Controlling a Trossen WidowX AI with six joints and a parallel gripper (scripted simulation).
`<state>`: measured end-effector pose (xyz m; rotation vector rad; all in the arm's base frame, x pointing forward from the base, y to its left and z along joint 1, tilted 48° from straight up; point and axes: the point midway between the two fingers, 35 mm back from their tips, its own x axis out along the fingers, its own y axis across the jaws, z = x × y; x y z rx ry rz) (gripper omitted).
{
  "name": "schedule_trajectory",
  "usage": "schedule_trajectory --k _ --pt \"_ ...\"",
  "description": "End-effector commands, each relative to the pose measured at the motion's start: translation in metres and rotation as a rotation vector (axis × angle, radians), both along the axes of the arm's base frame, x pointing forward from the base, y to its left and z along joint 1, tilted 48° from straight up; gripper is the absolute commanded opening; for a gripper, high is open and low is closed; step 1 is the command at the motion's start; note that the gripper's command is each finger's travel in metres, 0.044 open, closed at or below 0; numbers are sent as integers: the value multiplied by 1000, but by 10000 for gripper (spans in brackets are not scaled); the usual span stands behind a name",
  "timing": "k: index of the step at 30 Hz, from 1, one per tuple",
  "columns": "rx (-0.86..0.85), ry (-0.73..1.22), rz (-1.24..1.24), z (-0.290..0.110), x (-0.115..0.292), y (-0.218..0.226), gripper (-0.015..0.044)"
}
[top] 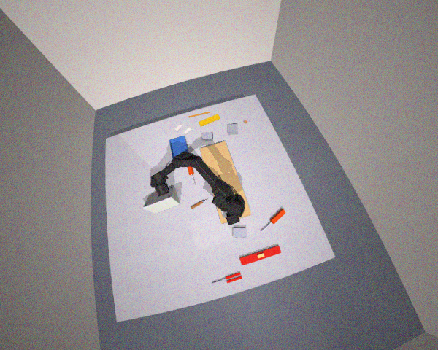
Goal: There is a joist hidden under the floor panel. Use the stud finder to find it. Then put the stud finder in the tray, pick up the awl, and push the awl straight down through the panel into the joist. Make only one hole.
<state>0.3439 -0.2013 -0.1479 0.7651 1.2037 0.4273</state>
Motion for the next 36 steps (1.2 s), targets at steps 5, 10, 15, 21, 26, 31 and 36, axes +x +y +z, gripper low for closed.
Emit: schedule_trajectory --k 5,10,15,21,26,31,36 --pt "3 -5 -6 6 2 8 0" --pt "4 -4 -6 20 4 21 0" --pt "6 -4 -6 33 6 34 0" --pt "7 -4 -6 49 8 49 0" --pt "8 -3 -6 62 10 62 0" --pt "9 -3 -6 75 12 74 0" --pt "11 -3 -6 89 13 87 0"
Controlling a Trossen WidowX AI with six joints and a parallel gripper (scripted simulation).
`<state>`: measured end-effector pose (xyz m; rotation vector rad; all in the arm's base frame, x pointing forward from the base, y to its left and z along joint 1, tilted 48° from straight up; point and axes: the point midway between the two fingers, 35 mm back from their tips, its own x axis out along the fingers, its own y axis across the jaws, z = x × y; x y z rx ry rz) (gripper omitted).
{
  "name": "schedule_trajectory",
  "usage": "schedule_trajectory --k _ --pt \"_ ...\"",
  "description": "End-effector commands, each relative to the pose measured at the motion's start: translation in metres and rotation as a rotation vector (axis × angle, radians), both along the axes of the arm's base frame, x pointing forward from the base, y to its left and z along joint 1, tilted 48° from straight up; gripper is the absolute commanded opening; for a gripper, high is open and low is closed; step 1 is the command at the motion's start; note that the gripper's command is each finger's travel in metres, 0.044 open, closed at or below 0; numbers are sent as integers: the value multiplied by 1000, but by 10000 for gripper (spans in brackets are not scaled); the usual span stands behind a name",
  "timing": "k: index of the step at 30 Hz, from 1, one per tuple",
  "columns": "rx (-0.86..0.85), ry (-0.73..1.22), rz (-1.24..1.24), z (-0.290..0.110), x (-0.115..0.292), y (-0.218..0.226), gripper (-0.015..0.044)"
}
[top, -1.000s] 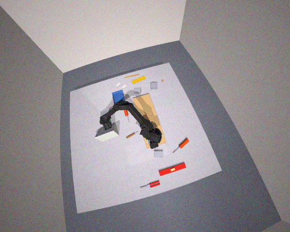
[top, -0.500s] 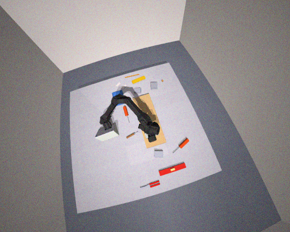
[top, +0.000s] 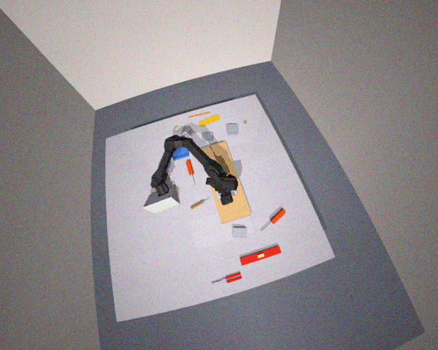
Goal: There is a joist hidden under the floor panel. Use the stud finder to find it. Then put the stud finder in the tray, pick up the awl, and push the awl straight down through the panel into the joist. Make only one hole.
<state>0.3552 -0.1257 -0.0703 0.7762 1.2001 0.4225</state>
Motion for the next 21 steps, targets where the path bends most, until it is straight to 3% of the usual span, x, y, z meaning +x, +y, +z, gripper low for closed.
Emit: schedule_trajectory --k 1,21 --pt "5 -4 4 14 3 14 0" --pt "9 -3 4 70 10 66 0"
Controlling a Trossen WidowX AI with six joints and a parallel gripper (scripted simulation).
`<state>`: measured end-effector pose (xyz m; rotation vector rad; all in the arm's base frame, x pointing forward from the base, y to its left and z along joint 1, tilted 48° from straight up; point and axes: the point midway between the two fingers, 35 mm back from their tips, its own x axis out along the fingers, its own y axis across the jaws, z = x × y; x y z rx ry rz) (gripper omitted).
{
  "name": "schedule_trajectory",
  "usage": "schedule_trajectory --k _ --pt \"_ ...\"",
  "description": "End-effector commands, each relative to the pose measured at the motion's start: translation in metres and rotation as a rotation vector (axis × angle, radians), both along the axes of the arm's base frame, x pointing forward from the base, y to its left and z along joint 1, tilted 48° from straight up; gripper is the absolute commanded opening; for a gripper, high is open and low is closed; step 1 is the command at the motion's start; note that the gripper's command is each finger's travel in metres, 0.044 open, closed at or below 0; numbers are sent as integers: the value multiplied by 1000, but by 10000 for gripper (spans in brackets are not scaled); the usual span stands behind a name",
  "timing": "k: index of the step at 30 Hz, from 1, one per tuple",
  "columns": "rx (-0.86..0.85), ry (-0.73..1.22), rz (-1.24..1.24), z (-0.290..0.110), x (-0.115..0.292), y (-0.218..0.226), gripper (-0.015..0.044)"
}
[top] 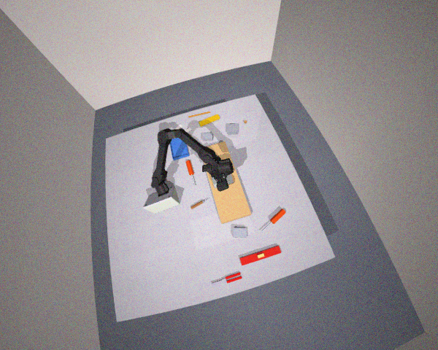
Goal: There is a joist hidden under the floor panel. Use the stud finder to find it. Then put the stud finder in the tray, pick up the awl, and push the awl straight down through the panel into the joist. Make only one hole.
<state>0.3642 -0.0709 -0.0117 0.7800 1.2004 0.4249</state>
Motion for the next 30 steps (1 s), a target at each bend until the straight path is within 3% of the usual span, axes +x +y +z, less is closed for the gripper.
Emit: schedule_trajectory --k 1,30 --pt "5 -4 4 14 2 14 0" --pt "10 -4 4 93 13 86 0"
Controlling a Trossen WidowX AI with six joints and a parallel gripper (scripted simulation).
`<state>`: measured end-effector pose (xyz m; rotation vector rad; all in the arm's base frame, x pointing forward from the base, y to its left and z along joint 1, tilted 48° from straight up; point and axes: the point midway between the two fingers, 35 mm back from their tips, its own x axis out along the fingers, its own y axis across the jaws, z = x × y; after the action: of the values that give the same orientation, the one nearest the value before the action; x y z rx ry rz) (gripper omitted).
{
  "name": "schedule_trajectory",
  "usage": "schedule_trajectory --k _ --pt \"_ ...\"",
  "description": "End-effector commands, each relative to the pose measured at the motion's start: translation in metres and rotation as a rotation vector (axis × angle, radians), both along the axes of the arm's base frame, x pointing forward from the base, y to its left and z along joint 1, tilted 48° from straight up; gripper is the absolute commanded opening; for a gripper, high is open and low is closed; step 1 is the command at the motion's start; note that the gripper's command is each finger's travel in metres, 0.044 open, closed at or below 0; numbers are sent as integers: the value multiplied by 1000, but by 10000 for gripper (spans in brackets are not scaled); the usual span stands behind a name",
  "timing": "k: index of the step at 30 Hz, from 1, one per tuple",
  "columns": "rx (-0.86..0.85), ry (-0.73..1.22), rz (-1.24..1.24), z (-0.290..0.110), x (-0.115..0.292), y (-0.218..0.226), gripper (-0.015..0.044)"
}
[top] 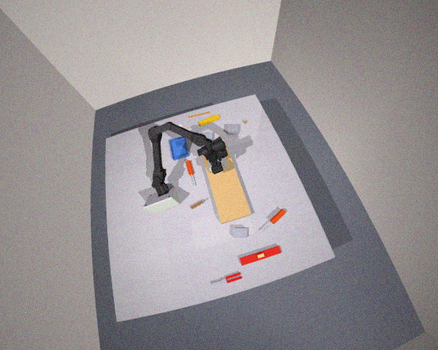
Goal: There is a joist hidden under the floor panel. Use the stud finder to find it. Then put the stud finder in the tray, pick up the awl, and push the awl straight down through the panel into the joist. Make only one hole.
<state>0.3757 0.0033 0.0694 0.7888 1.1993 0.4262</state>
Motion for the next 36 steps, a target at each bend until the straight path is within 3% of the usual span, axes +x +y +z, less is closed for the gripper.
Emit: schedule_trajectory --k 1,23,36 --pt "2 -6 7 15 2 14 0" --pt "6 -7 7 74 10 67 0" --pt "5 -6 5 71 10 64 0"
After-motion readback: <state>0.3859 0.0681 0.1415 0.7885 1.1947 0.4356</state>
